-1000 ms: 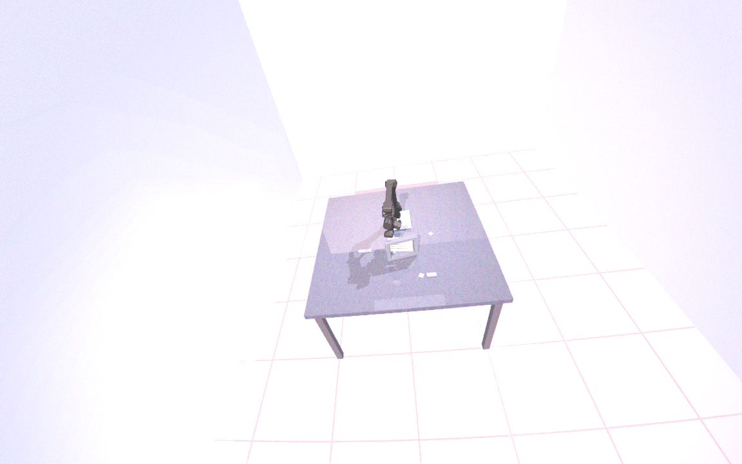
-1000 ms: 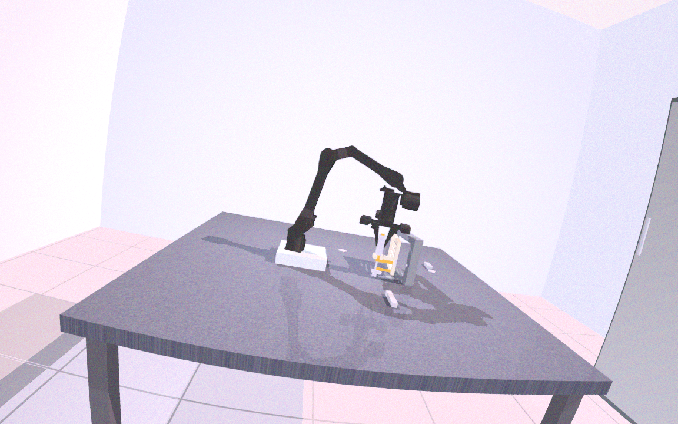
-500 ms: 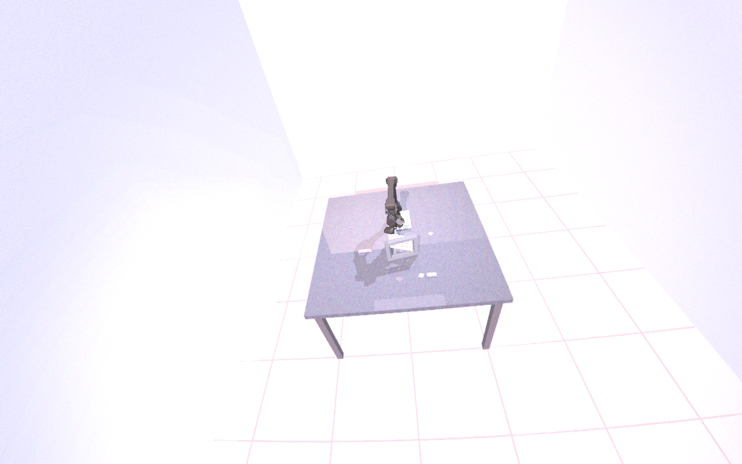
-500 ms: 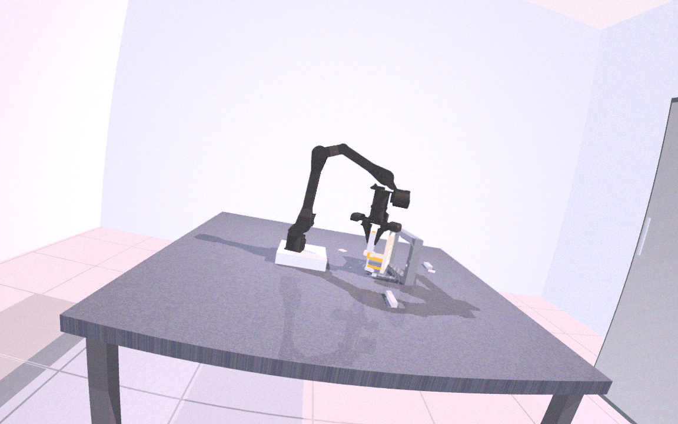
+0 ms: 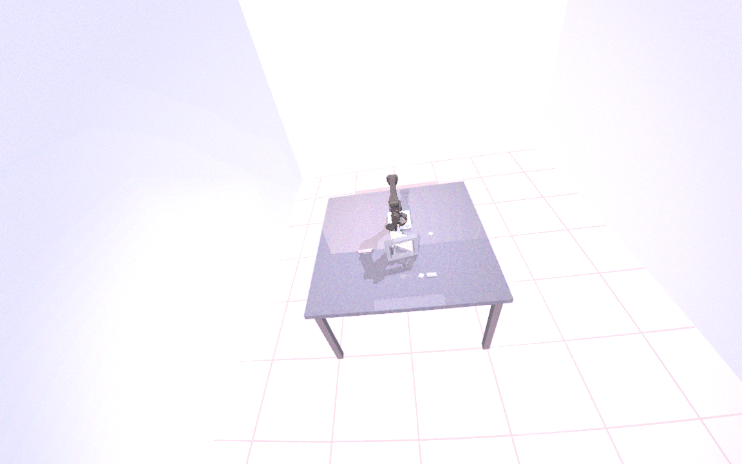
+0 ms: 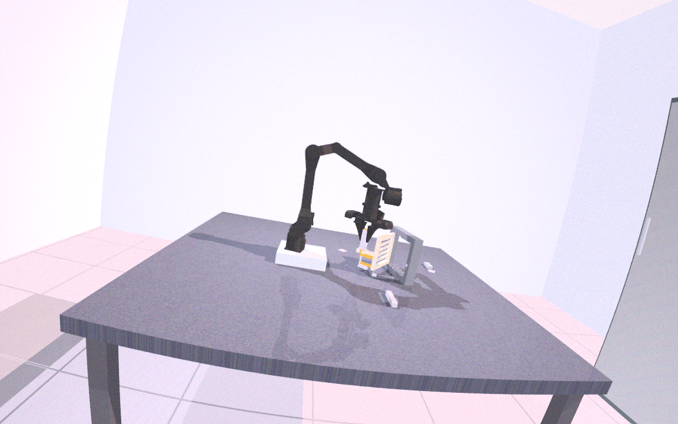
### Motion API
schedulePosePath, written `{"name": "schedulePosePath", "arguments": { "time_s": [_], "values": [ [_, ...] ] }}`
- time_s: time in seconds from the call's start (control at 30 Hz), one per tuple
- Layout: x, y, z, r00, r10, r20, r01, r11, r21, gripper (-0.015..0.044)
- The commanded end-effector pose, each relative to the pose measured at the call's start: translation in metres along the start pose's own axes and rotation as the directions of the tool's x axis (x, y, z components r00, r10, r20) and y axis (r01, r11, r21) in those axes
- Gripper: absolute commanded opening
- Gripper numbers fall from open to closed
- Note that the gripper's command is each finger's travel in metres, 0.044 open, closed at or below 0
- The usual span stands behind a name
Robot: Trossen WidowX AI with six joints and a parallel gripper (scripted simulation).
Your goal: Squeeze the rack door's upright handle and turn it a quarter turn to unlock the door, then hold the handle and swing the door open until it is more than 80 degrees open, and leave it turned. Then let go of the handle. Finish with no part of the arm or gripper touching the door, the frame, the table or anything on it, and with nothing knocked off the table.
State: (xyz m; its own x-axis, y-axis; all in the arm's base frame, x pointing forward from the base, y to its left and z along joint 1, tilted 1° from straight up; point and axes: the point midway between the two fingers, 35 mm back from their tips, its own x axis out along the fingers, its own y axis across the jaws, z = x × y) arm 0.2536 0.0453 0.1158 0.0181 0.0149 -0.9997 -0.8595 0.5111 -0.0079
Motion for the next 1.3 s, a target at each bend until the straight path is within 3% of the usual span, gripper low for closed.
{"name": "schedulePosePath", "arguments": {
  "time_s": [0.0, 1.27],
  "values": [
    [0.0, 0.007, 0.003, 1.0, -0.007, 0.005, 0.007, 0.997, 0.08, 0.0017],
    [0.0, 0.074, 0.039, 1.0, -0.001, 0.009, -0.005, 0.843, 0.538, 0.0017]
  ]
}}
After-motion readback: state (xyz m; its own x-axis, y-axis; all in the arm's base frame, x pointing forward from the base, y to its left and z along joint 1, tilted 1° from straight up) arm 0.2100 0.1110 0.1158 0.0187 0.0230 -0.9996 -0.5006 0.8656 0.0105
